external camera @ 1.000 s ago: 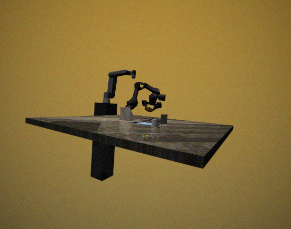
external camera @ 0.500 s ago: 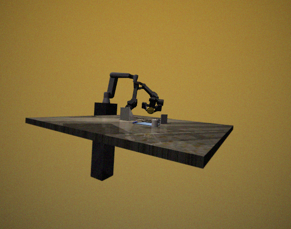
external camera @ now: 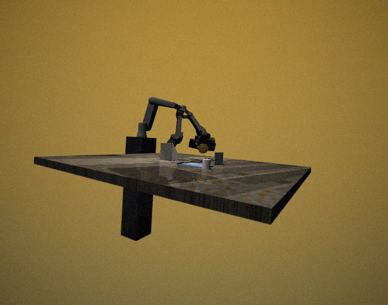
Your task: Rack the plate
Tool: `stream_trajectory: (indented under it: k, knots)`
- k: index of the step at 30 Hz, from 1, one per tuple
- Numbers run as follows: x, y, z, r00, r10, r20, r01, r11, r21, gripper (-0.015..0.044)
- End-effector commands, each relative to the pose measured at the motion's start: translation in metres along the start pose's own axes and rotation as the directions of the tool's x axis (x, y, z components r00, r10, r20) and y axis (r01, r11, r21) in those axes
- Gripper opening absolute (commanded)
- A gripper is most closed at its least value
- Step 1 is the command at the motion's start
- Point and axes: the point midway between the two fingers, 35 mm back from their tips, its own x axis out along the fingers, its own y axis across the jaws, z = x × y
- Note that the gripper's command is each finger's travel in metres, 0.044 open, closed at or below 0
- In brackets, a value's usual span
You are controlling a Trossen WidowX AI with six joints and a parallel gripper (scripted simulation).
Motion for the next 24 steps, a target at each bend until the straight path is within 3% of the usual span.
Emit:
stream_trajectory:
  k: [1, 24]
  knots:
    - [-0.003, 0.004, -0.002, 0.995, 0.072, 0.064, -0.071, 0.997, -0.016, 0.0000]
    - [-0.036, 0.014, -0.015, 0.843, 0.437, 0.314, -0.434, 0.897, -0.083, 0.0000]
